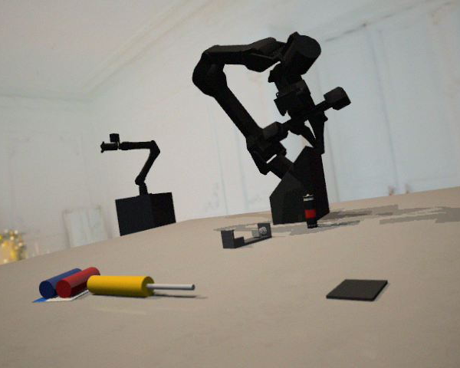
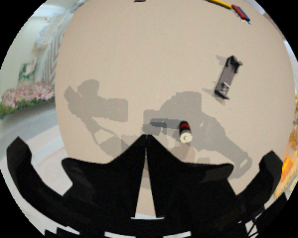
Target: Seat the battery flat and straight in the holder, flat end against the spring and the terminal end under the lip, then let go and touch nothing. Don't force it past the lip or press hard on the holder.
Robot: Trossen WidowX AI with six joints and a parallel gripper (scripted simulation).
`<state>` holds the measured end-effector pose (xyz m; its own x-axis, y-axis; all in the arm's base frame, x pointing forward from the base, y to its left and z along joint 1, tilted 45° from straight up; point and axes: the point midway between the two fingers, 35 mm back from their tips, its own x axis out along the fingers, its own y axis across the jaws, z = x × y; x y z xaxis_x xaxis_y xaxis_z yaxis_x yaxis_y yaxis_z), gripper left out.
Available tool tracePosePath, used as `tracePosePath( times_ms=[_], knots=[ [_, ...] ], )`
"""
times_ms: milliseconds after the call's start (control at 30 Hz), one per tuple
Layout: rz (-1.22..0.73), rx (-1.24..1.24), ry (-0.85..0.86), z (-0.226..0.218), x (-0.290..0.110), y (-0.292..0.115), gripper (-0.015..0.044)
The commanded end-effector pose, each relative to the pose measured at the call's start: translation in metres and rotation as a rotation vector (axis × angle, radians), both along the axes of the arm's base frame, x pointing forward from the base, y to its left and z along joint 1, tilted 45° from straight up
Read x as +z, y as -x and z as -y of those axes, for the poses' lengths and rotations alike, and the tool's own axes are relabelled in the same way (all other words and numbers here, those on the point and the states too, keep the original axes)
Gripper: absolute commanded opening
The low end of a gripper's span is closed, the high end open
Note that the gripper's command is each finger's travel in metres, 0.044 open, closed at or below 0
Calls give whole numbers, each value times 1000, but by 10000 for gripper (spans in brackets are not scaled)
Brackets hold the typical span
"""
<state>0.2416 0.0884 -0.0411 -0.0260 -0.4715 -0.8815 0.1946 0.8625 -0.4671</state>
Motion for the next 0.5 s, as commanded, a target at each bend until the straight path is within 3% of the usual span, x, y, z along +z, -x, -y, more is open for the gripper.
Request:
tracePosePath(
  times_ms=[0, 367, 467],
  knots=[
    [-129, 2, 244, 10, -18, 33, 0],
    [-133, 3, 254, 11, -20, 34, 0],
    [-133, 3, 254, 27, -38, 35, 0]
  ],
)
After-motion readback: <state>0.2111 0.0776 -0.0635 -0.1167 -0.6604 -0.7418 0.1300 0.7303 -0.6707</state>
